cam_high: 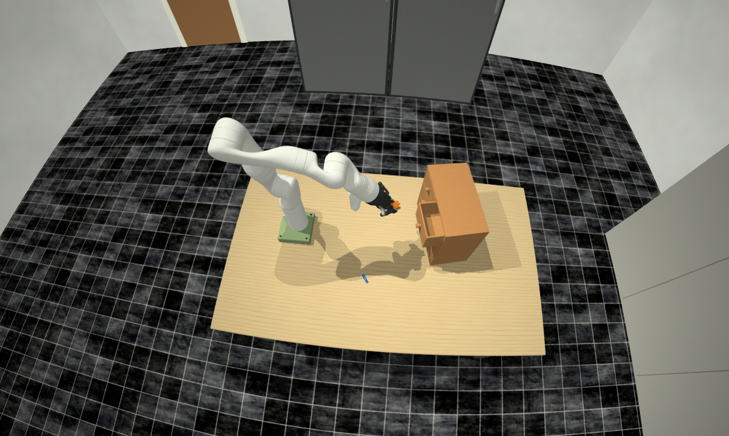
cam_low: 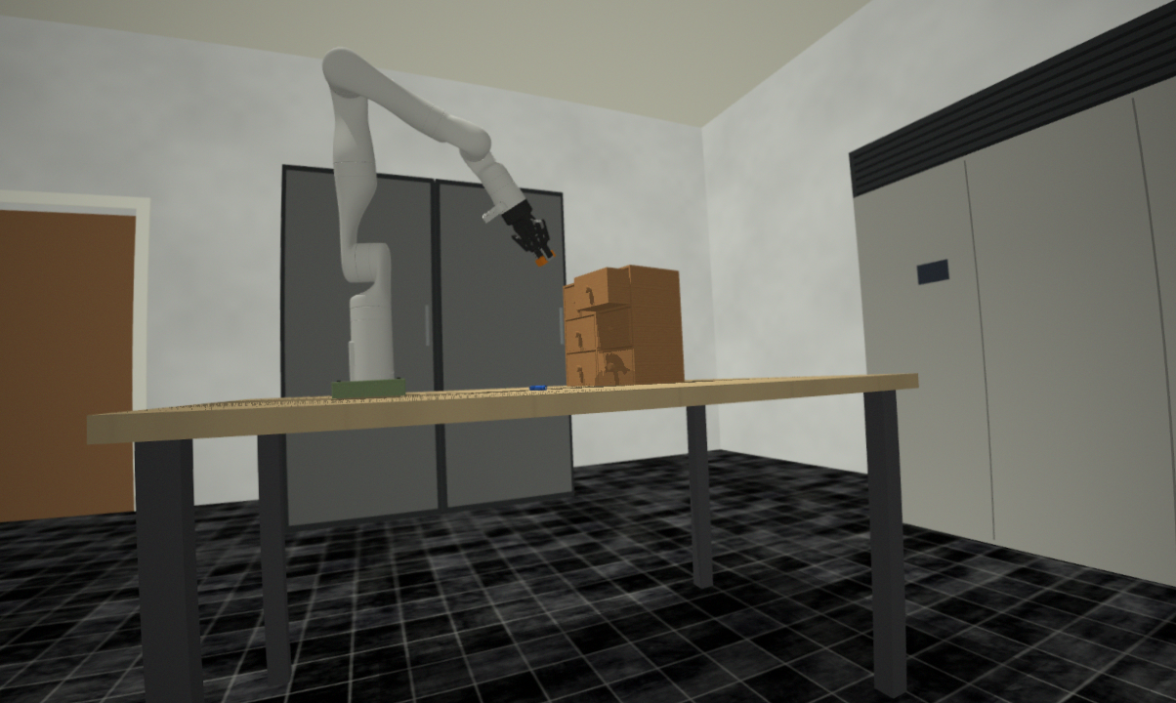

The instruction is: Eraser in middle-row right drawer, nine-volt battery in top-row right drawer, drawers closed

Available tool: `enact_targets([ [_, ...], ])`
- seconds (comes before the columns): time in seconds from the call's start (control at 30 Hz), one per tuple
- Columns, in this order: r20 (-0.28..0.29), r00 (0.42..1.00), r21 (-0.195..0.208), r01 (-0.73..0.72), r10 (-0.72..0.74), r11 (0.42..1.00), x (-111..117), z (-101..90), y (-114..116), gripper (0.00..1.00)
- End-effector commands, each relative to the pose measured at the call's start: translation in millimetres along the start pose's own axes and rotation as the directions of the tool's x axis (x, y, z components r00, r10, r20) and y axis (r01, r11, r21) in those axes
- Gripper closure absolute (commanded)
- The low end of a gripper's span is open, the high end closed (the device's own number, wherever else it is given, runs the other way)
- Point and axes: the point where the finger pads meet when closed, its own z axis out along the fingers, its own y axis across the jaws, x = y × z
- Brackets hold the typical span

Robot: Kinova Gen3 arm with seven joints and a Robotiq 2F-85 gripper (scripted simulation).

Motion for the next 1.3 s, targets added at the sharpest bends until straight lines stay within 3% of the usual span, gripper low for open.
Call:
enact_targets([
  [0.0,0.026,0.999,0.017,-0.029,0.028,0.999,7.7,-2.7,-11.8,0.77],
  [1.27,0.376,0.926,0.013,-0.025,0.018,1.000,10.0,-6.7,-10.0,0.77],
])
